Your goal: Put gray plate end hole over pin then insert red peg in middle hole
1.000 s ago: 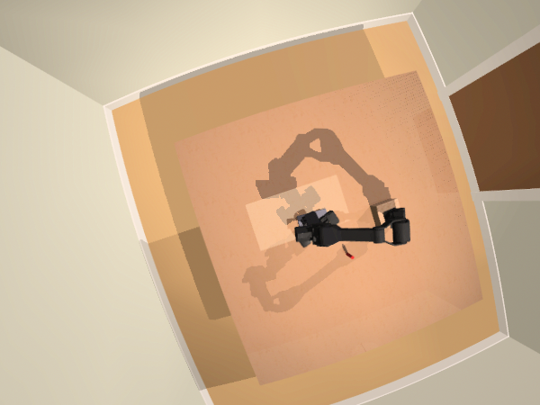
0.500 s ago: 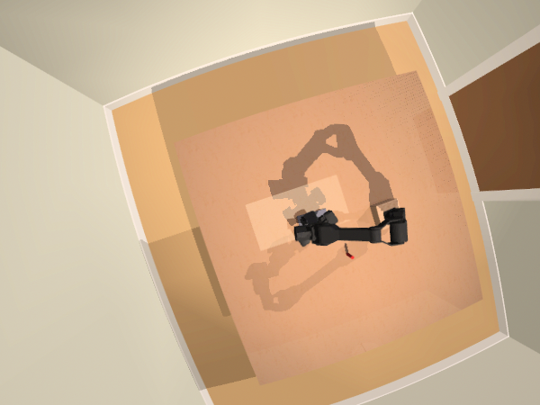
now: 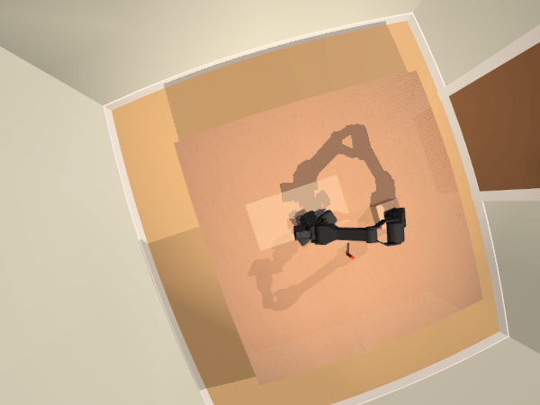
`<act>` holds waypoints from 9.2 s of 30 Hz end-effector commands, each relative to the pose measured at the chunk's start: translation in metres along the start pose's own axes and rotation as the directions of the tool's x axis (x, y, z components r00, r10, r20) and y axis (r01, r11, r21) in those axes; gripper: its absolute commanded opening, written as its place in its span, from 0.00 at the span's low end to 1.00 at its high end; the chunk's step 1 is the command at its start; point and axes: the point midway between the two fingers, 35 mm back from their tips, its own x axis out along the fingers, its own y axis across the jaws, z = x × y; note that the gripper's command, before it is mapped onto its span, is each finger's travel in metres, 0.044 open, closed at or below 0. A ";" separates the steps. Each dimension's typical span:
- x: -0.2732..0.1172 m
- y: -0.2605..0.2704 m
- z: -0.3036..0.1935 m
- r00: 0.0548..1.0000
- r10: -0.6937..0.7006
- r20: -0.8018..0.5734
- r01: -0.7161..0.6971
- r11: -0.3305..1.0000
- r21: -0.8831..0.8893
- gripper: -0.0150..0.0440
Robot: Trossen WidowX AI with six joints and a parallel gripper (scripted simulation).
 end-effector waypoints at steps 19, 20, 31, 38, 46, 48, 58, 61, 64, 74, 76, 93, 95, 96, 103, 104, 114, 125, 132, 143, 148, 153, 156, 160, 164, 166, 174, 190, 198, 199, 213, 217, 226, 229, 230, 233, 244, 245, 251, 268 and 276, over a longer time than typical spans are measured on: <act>-0.001 0.000 0.000 1.000 0.002 0.001 -0.002 1.000 0.000 0.83; -0.001 0.000 0.000 1.000 0.002 0.001 -0.002 1.000 0.000 0.88; -0.076 0.006 0.003 1.000 -0.001 0.001 0.001 1.000 0.000 1.00; -0.119 0.006 0.001 1.000 -0.003 0.001 0.003 1.000 0.000 1.00; -0.121 0.008 -0.028 1.000 -0.003 0.000 0.003 1.000 -0.017 1.00; -0.124 0.005 -0.066 1.000 -0.003 -0.003 0.003 0.999 -0.041 1.00; -0.122 -0.052 -0.205 1.000 -0.002 -0.016 -0.001 0.988 -0.154 1.00; -0.122 -0.059 -0.213 1.000 -0.007 -0.018 0.005 0.988 -0.153 1.00; -0.111 -0.058 -0.213 1.000 -0.007 -0.018 0.005 0.988 -0.153 1.00; -0.074 -0.059 -0.214 1.000 -0.008 -0.019 0.005 0.988 -0.153 1.00; -0.073 -0.059 -0.214 1.000 -0.008 -0.019 0.005 0.988 -0.153 1.00; -0.045 -0.058 -0.216 1.000 -0.008 -0.019 0.005 0.988 -0.153 1.00; -0.042 -0.058 -0.216 1.000 -0.008 -0.019 0.005 0.988 -0.153 1.00; -0.040 -0.058 -0.216 1.000 -0.008 -0.019 0.005 0.988 -0.153 1.00; -0.029 -0.059 -0.216 1.000 -0.008 -0.019 0.005 0.988 -0.153 1.00; -0.027 -0.059 -0.216 1.000 -0.008 -0.019 0.005 0.988 -0.153 1.00; -0.018 -0.060 -0.217 1.000 -0.008 -0.019 0.005 0.988 -0.153 0.87; -0.018 -0.060 -0.217 1.000 -0.008 -0.019 0.005 0.988 -0.153 0.38; -0.018 -0.060 -0.217 1.000 -0.008 -0.019 0.005 0.988 -0.153 0.26; -0.037 -0.056 -0.217 1.000 -0.008 -0.019 0.005 0.988 -0.153 0.25; -0.052 -0.054 -0.217 1.000 -0.007 -0.019 0.004 0.988 -0.153 0.25; -0.068 -0.052 -0.216 1.000 -0.007 -0.019 0.004 0.988 -0.153 0.25; -0.077 -0.051 -0.216 1.000 -0.007 -0.019 0.004 0.988 -0.153 0.25; -0.090 -0.051 -0.216 1.000 -0.007 -0.019 0.004 0.988 -0.153 0.25; -0.089 -0.050 -0.215 1.000 -0.009 -0.016 0.006 0.988 -0.151 0.25; -0.089 -0.047 -0.211 1.000 -0.009 -0.015 0.006 0.988 -0.151 0.25; -0.091 -0.035 -0.193 1.000 -0.008 -0.014 0.006 0.988 -0.152 0.25; -0.092 -0.016 -0.152 1.000 -0.008 -0.010 0.006 0.989 -0.149 0.25; -0.093 -0.008 -0.130 1.000 -0.006 -0.008 0.005 0.989 -0.149 0.25; -0.093 -0.007 -0.127 1.000 -0.006 -0.007 0.005 0.989 -0.149 0.25; -0.093 0.001 -0.086 1.000 -0.005 -0.004 0.004 0.989 -0.150 0.25; -0.093 0.002 -0.073 1.000 -0.005 -0.003 0.004 0.989 -0.151 0.25; -0.093 0.003 -0.045 1.000 -0.004 -0.002 0.004 0.988 -0.152 0.25; -0.092 0.003 -0.036 1.000 -0.004 -0.001 0.004 0.988 -0.152 0.25; -0.092 0.003 -0.032 1.000 -0.004 -0.001 0.004 0.988 -0.152 0.25; -0.092 0.002 -0.023 1.000 -0.004 0.000 0.004 0.988 -0.153 0.25; -0.091 0.002 0.000 1.000 -0.003 0.001 0.003 0.988 -0.154 0.25; -0.091 0.002 0.000 1.000 -0.003 0.001 0.003 0.988 -0.154 0.25; -0.091 0.002 0.000 1.000 -0.003 0.001 0.003 0.988 -0.154 0.25; -0.091 0.002 0.000 1.000 0.000 0.000 0.000 0.989 -0.151 0.25; -0.091 0.002 0.003 1.000 0.000 0.000 0.000 0.989 -0.151 0.25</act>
